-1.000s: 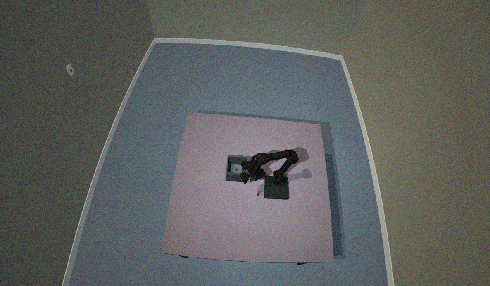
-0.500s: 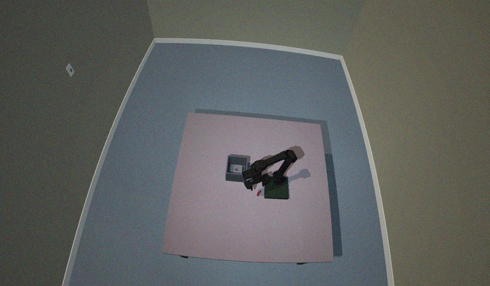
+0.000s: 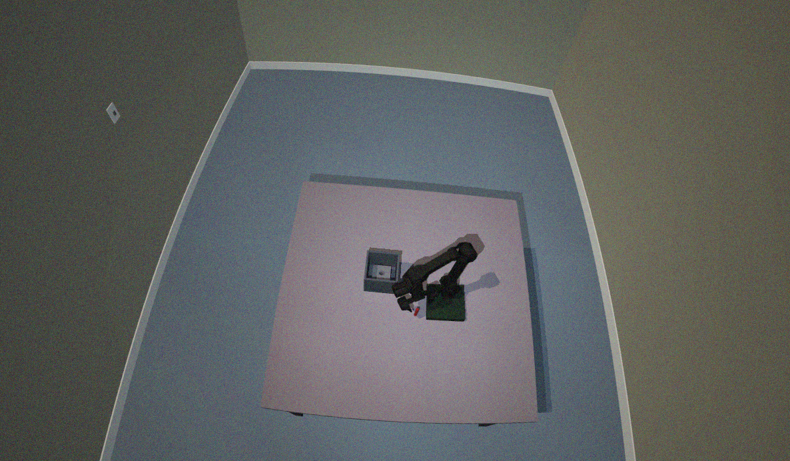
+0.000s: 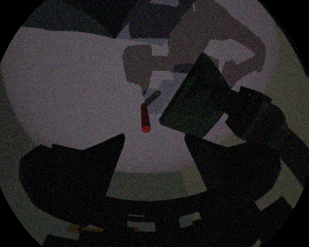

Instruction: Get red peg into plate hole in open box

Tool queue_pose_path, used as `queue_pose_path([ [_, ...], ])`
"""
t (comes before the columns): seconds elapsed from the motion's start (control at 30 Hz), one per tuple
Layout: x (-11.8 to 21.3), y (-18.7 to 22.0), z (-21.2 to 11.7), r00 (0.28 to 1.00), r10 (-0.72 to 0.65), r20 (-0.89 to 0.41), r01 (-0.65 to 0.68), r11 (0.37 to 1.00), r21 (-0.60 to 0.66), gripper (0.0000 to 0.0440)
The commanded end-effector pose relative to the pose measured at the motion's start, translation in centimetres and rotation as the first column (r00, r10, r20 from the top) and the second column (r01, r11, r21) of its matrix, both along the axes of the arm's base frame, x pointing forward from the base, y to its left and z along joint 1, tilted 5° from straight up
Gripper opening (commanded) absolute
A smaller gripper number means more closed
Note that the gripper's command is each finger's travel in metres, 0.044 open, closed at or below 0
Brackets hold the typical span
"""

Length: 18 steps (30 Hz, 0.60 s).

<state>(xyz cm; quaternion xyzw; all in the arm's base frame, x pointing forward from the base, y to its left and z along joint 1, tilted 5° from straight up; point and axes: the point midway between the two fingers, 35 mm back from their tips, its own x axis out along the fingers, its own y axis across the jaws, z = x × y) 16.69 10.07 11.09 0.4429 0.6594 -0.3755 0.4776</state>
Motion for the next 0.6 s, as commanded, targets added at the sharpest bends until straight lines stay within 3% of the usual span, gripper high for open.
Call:
queue_pose_path([
  [0.0,-0.4,0.0,-1.2,0.999,-0.014,-0.032,0.014,1.000,-0.005,0.0440],
  [0.27,-0.6,-0.2,-3.5,0.998,-0.040,-0.049,0.039,0.999,-0.022,0.0420],
  [0.37,-0.5,-0.1,-4.2,0.998,-0.041,-0.046,0.040,0.999,-0.021,0.0373],
  [0.57,-0.3,0.0,-5.3,0.998,-0.029,-0.051,0.028,0.999,-0.018,0.0230],
])
